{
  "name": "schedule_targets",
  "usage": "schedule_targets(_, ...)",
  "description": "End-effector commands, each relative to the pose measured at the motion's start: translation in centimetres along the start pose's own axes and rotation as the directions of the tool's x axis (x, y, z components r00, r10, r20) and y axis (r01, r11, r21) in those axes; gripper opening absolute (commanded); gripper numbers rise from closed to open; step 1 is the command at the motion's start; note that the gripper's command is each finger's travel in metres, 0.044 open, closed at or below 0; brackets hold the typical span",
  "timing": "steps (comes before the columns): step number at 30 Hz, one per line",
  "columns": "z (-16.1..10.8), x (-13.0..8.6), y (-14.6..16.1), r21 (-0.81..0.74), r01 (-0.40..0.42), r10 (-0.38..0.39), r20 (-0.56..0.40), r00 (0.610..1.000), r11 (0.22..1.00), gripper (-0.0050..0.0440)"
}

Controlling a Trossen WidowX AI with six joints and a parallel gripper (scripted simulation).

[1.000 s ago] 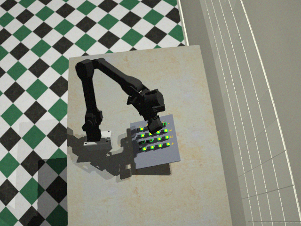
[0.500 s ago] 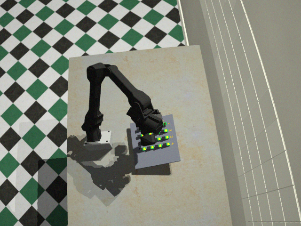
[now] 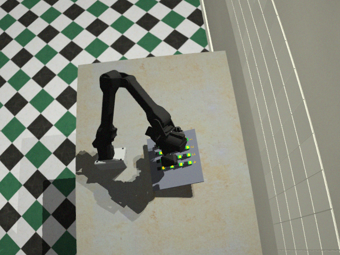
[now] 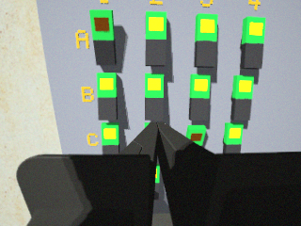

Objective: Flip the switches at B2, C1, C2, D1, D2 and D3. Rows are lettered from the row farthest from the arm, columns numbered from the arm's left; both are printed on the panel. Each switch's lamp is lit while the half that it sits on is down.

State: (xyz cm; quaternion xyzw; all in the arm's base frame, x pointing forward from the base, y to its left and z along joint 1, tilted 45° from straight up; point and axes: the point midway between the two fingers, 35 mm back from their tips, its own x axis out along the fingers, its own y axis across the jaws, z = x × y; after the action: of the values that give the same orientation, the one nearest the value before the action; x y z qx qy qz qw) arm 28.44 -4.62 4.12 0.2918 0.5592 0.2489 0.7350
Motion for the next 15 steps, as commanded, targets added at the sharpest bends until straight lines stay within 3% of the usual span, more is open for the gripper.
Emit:
schedule_targets(1,0.0,0.5,0.2,-0.003,0.000,0.000,0.003,1.000,1.000,-0.0050)
schedule_targets(15,-0.1,2.0,0.1,0.002,-0.002,0.002,-0.002,1.000,1.000,-0.0050)
